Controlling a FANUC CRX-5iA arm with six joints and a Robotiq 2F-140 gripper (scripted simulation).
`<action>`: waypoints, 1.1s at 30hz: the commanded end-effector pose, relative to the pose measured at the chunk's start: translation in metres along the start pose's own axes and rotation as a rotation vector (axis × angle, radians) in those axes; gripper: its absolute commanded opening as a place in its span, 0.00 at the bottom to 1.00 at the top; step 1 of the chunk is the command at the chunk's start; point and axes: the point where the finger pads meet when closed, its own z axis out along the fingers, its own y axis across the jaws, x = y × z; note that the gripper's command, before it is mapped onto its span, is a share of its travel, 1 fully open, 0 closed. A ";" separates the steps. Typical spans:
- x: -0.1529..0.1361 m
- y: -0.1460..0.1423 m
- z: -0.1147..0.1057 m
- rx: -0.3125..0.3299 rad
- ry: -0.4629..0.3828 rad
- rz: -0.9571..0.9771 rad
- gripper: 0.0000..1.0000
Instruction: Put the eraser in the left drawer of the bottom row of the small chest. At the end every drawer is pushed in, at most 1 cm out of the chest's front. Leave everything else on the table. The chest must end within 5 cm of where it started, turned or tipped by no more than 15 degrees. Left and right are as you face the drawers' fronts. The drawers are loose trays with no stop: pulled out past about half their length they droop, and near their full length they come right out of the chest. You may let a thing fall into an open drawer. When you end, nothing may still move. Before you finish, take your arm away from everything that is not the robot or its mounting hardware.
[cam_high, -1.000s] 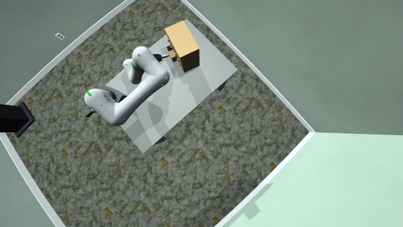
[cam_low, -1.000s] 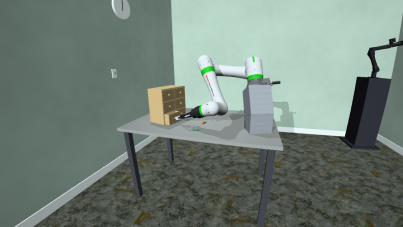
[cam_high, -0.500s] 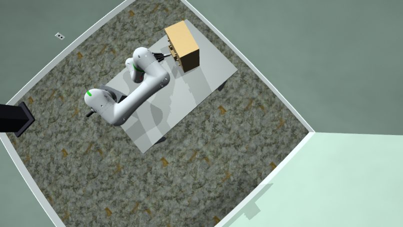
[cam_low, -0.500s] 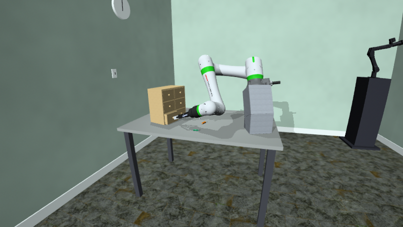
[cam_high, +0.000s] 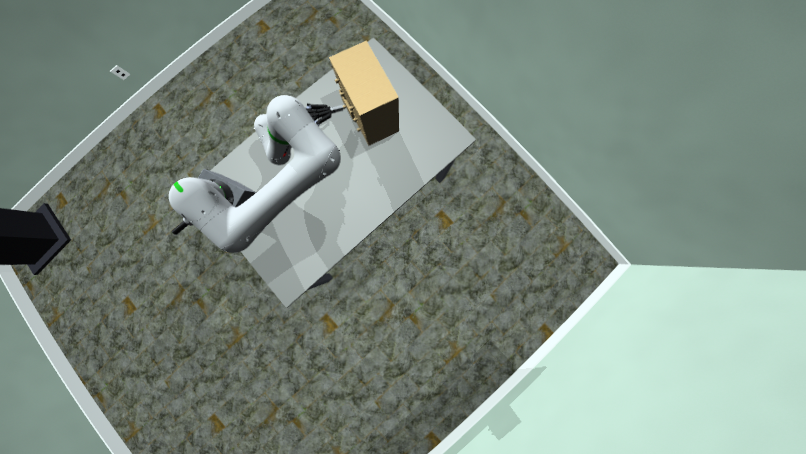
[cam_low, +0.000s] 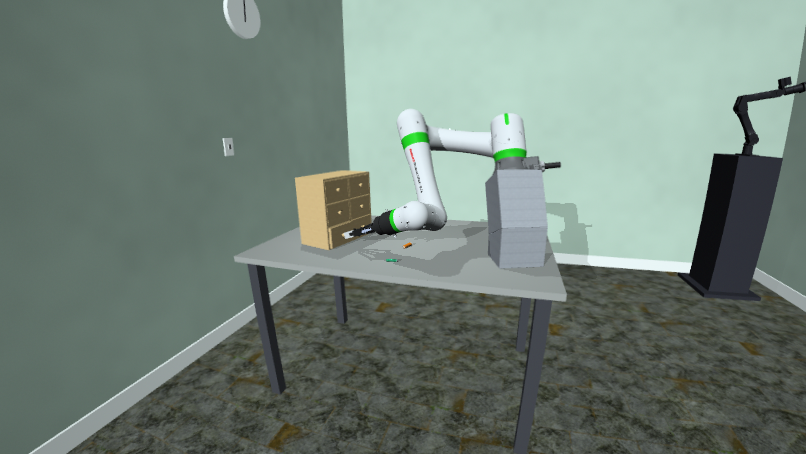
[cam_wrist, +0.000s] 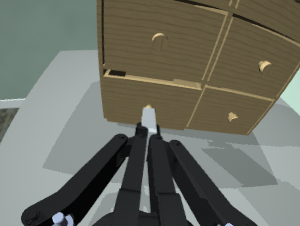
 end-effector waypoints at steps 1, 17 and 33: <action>0.001 0.000 0.002 0.000 0.000 0.000 0.00; 0.003 0.000 0.009 0.000 0.000 0.000 0.00; 0.004 0.000 0.009 0.000 0.000 0.000 0.00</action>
